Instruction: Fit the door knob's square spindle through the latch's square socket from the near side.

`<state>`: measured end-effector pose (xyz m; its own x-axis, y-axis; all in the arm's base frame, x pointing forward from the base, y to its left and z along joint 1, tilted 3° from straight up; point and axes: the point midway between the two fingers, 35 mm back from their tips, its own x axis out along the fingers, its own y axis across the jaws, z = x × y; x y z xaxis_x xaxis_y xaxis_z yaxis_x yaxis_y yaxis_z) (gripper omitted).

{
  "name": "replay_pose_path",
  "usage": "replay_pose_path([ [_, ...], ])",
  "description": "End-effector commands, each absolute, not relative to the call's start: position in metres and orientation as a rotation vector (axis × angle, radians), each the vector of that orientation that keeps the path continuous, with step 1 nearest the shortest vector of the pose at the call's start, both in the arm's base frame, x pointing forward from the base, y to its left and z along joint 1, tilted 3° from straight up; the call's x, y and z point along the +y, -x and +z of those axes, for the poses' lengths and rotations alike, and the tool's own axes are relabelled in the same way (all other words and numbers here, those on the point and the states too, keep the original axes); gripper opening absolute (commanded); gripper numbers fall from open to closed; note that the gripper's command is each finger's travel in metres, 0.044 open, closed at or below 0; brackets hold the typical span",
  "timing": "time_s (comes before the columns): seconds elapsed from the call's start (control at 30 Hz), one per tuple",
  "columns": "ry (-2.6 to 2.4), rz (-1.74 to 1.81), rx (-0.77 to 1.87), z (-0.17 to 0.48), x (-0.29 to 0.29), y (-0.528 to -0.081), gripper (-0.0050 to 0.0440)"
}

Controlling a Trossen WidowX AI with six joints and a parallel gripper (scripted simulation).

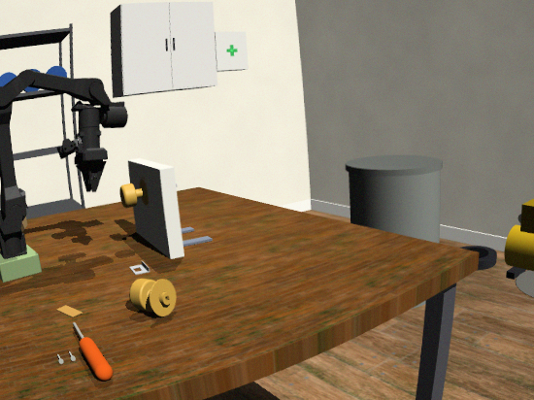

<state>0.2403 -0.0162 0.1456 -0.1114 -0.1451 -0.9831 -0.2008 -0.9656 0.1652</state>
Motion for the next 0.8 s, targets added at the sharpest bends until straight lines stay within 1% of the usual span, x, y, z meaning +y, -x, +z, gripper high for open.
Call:
replay_pose_path([
  [0.0,2.074,2.262,0.401,0.164,-0.014,-0.241,0.0440],
  [0.23,2.062,2.278,0.399,0.183,-0.014,-0.242,0.0440],
  [0.77,2.235,2.104,0.363,0.219,-0.012,-0.237,0.0440],
])
